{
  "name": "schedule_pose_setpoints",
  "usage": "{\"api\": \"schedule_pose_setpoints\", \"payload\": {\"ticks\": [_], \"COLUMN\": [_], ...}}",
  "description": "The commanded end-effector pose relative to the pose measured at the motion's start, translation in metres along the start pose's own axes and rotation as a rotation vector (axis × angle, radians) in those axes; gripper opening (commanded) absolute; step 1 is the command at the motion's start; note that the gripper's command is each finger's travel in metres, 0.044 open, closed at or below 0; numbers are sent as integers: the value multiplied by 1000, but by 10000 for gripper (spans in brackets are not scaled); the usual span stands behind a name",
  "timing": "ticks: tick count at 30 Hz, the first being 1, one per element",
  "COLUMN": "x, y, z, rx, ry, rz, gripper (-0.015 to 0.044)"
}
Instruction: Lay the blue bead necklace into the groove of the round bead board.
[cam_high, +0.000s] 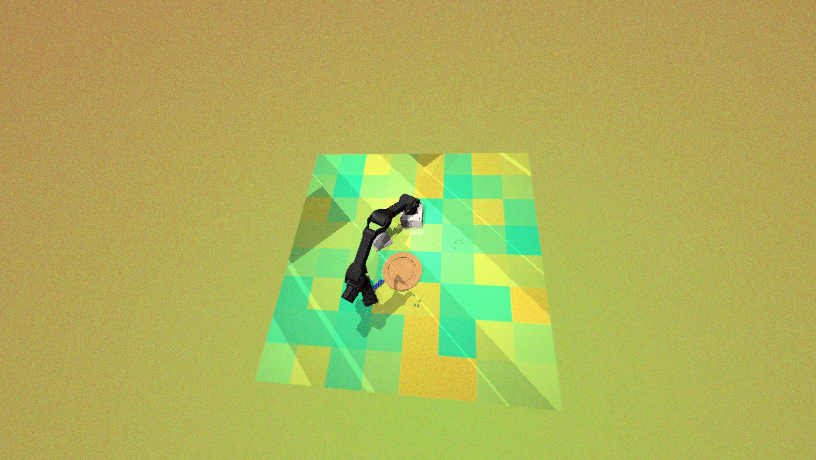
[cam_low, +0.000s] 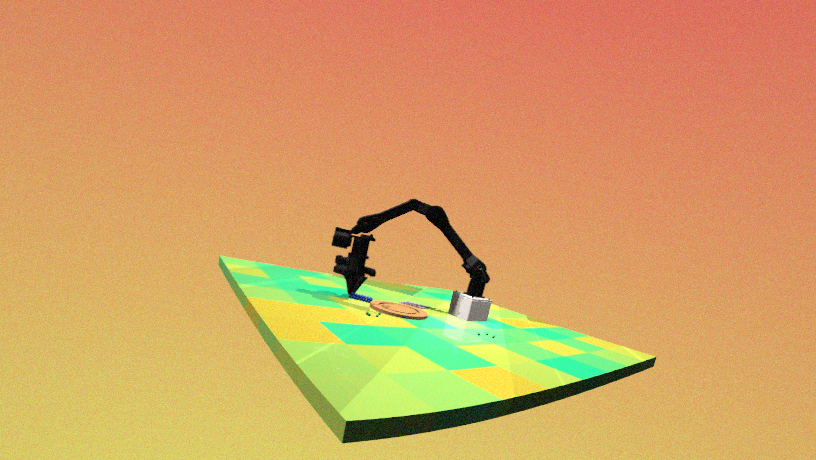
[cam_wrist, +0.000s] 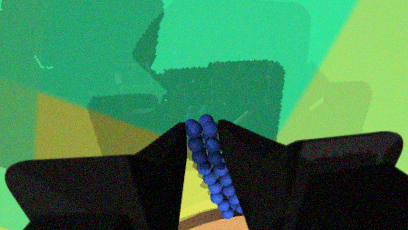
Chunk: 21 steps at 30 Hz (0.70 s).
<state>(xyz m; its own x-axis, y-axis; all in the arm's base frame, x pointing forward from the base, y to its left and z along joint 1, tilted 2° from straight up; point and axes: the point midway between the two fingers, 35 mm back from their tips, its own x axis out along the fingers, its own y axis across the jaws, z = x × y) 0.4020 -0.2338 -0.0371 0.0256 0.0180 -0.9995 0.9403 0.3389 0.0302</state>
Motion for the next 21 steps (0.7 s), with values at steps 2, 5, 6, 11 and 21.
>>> {"api": "schedule_pose_setpoints", "payload": {"ticks": [2, 5, 6, 11, 21], "x": [0, 0, 0, 0, -25], "y": [0, 0, 0, 0, 0], "z": [0, 0, 0, 0, 0], "rx": [0, 0, 0, 0, -5], "ry": [0, 0, 0, 0, -3], "rz": [0, 0, 0, 0, -1], "gripper": [0, 0, 0, 0, 0]}}
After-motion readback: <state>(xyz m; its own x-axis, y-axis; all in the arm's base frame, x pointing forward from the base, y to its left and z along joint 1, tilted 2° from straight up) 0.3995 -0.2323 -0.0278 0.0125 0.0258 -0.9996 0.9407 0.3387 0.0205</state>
